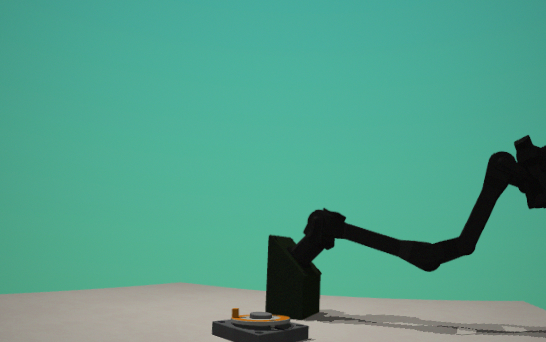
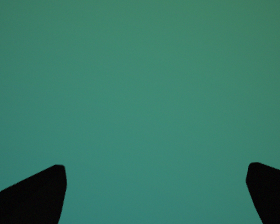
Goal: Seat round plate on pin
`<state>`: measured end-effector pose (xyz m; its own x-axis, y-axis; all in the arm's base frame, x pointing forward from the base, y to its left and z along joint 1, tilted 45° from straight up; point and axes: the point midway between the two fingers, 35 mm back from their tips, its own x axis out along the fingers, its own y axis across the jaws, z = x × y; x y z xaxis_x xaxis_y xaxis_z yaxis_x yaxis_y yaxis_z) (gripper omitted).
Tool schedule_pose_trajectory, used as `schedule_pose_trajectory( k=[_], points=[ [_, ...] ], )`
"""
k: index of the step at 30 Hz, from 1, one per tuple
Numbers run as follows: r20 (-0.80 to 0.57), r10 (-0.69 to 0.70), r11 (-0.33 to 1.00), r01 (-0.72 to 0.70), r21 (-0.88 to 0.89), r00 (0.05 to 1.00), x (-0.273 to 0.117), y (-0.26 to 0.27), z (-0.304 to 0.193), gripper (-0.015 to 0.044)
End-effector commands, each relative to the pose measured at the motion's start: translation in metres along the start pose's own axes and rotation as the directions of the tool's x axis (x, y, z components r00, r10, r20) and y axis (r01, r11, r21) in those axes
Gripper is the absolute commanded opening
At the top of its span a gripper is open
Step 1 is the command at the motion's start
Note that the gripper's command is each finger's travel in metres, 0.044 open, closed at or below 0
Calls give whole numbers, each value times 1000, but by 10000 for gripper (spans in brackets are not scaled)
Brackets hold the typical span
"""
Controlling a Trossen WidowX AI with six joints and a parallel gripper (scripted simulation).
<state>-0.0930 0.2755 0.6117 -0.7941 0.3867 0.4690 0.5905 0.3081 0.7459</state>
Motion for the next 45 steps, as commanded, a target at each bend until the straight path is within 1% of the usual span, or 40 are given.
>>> schedule_pose_trajectory(
  k=[1,2,4,8,9,10,11,12,15,16,17,18,19,24,25,27,31,32,33,34,35,40,41,42,43,45],
  points=[
    [-9,8,1000,-8,3,1000,0,0,-5,374],
    [-39,32,999,-32,11,999,1,1,-20,347],
    [-170,83,993,-96,-73,982,0,-1,-82,295],
    [-284,111,976,-158,-149,952,-8,-5,-133,190],
    [-296,121,975,-170,-146,948,-8,-4,-137,164],
    [-331,150,970,-204,-135,932,-11,-4,-148,137],
    [-408,181,954,-260,-148,895,-21,-6,-179,111],
    [-467,191,940,-299,-168,863,-31,-9,-204,85],
    [-592,208,901,-388,-193,779,-58,-16,-256,6],
    [-631,212,887,-418,-196,746,-68,-19,-273,0],
    [-643,215,887,-423,-187,735,-72,-19,-277,0],
    [-682,224,882,-442,-162,696,-83,-22,-290,0],
    [-747,232,865,-483,-135,624,-105,-27,-316,0],
    [-886,230,791,-608,-72,404,-176,-44,-378,0],
    [-895,229,785,-616,-63,382,-183,-45,-382,0],
    [-942,221,751,-660,1,251,-225,-55,-405,0],
    [-979,201,698,-705,125,25,-299,-73,-431,0],
    [-980,195,685,-711,160,-33,-318,-77,-435,0],
    [-980,194,679,-713,172,-52,-324,-78,-436,0],
    [-975,194,663,-719,211,-107,-343,-80,-438,0],
    [-961,194,634,-722,277,-198,-375,-84,-438,0],
    [-872,161,547,-693,469,-463,-470,-102,-431,0],
    [-862,160,540,-688,485,-481,-476,-103,-429,0],
    [-830,158,517,-672,530,-534,-493,-107,-422,0],
    [-774,146,486,-637,598,-616,-522,-114,-411,0],
    [-702,121,456,-589,667,-702,-557,-124,-398,0]
  ],
)
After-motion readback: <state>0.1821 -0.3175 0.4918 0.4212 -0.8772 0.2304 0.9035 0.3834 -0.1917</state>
